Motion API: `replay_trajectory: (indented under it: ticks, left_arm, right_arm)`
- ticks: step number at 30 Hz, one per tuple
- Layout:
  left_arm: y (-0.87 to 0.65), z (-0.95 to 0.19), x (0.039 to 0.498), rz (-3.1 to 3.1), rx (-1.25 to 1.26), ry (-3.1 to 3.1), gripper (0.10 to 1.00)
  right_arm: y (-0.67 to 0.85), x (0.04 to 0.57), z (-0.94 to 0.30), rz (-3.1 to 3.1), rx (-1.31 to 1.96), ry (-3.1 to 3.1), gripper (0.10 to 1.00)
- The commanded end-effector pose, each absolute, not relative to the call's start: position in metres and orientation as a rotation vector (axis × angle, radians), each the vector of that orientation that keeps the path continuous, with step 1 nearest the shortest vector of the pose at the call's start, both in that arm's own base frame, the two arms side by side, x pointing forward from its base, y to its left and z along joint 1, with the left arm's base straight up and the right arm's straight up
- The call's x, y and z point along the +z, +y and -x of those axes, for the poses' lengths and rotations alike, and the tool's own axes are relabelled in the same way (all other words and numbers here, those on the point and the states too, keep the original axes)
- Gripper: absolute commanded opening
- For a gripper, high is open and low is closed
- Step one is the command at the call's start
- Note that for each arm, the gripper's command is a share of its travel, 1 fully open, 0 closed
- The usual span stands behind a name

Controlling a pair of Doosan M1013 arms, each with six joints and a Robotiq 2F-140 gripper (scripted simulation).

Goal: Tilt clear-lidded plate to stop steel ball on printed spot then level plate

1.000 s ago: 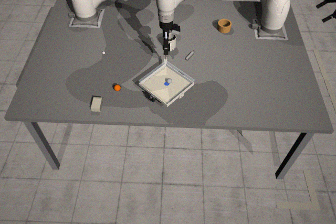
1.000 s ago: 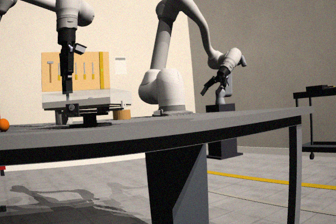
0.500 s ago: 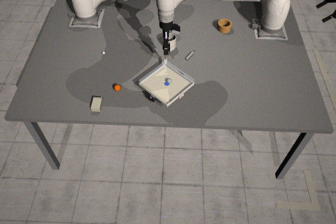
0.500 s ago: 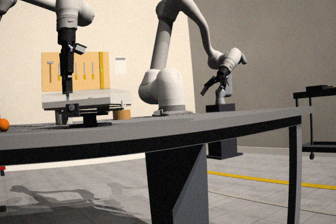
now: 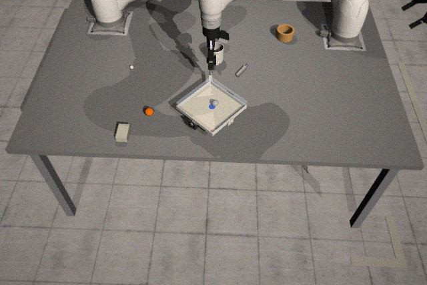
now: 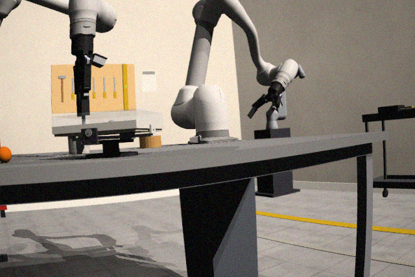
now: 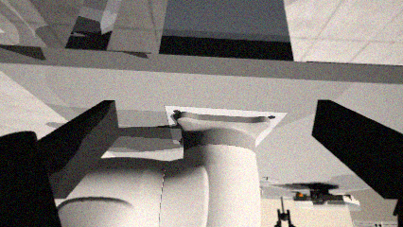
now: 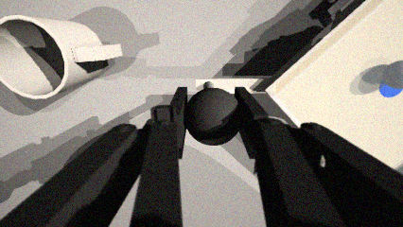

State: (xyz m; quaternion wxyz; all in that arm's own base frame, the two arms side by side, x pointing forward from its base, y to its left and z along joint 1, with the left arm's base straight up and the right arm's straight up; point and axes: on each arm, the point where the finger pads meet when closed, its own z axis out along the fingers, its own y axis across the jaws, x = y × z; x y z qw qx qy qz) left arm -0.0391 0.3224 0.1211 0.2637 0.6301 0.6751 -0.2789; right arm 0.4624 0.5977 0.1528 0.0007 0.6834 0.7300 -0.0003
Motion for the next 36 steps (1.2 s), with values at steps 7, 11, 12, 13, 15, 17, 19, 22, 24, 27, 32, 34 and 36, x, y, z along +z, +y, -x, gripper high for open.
replay_trajectory:
  ticks: [7, 11, 12, 13, 15, 17, 19, 22, 24, 27, 32, 34, 36]
  left_arm:
    - [0.3200, 0.0397, 0.1210, -1.702, -0.744, 1.825, 1.000]
    - [0.3200, 0.0397, 0.1210, -1.702, -0.744, 1.825, 1.000]
    - [0.3200, 0.0397, 0.1210, -1.702, -0.744, 1.825, 1.000]
    - [0.3200, 0.0397, 0.1210, -1.702, -0.744, 1.825, 1.000]
    - [0.3200, 0.0397, 0.1210, -1.702, -0.744, 1.825, 1.000]
    - [0.3200, 0.0397, 0.1210, -1.702, -0.744, 1.825, 1.000]
    - [0.3200, 0.0397, 0.1210, -1.702, -0.744, 1.825, 1.000]
    - [0.3200, 0.0397, 0.1210, -1.702, -0.744, 1.825, 1.000]
    - [0.3200, 0.0397, 0.1210, -1.702, -0.744, 1.825, 1.000]
    - [0.3200, 0.0397, 0.1210, -1.702, -0.744, 1.825, 1.000]
    - [0.3200, 0.0397, 0.1210, -1.702, -0.744, 1.825, 1.000]
    - [0.3200, 0.0397, 0.1210, -1.702, -0.744, 1.825, 1.000]
    - [0.3200, 0.0397, 0.1210, -1.702, -0.744, 1.825, 1.000]
  right_arm:
    - [0.5993, 0.1566, -0.4620, -2.149, 0.002, 2.294, 0.099]
    - [0.5986, 0.1572, -0.4623, -2.149, 0.002, 2.295, 0.099]
    - [0.5984, 0.1573, -0.4624, -2.149, 0.002, 2.295, 0.099]
    - [0.5982, 0.1574, -0.4625, -2.149, 0.002, 2.295, 0.099]
    - [0.5977, 0.1576, -0.4626, -2.149, 0.002, 2.295, 0.099]
    - [0.5972, 0.1577, -0.4627, -2.149, 0.001, 2.295, 0.099]
    - [0.5970, 0.1578, -0.4628, -2.148, 0.001, 2.295, 0.099]
    - [0.5965, 0.1578, -0.4629, -2.148, 0.000, 2.295, 0.099]
    - [0.5960, 0.1580, -0.4630, -2.148, 0.000, 2.295, 0.099]
    - [0.5953, 0.1580, -0.4631, -2.149, -0.001, 2.295, 0.099]
    - [0.5943, 0.1578, -0.4630, -2.149, -0.002, 2.295, 0.099]
    - [0.5939, 0.1577, -0.4630, -2.149, -0.003, 2.295, 0.099]
    - [0.5937, 0.1576, -0.4629, -2.149, -0.003, 2.295, 0.099]
